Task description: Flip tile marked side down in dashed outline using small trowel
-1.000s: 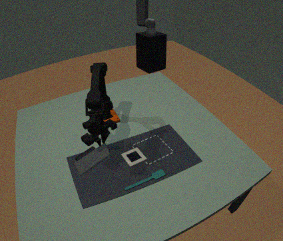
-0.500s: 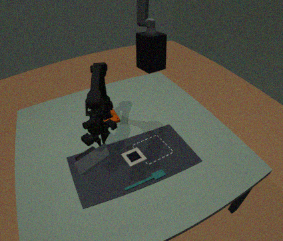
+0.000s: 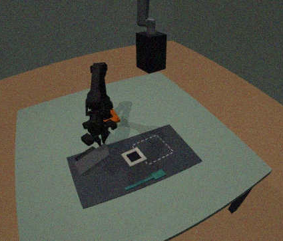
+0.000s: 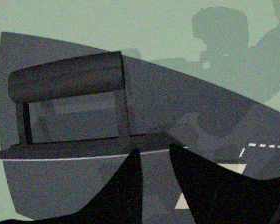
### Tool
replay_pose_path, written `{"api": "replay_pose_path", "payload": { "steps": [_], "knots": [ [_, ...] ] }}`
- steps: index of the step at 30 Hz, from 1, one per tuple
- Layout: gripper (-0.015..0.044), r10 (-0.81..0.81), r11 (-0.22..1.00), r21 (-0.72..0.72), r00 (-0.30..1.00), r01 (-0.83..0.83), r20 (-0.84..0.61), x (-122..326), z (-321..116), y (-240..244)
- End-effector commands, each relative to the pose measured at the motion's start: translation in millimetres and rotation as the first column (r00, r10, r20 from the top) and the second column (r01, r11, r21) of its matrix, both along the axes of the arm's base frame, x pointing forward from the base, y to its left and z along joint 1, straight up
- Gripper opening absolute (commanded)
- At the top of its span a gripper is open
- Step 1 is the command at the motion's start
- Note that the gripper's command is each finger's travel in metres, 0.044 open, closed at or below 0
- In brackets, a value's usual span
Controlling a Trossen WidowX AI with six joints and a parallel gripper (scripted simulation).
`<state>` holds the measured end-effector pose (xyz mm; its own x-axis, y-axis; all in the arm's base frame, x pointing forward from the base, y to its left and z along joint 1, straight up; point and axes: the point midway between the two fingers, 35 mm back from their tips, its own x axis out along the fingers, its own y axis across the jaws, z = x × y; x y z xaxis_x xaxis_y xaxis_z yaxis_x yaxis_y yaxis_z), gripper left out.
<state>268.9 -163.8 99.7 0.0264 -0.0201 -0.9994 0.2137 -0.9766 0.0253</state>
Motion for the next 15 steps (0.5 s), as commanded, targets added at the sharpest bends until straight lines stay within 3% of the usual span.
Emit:
{"api": "replay_pose_path", "payload": {
  "steps": [1,15],
  "knots": [
    [0.01,-0.005,1.0,0.004,1.0,0.005,0.004,2,-2,1],
    [0.01,-0.005,1.0,0.004,1.0,0.005,0.005,17,2,4]
  ]
}}
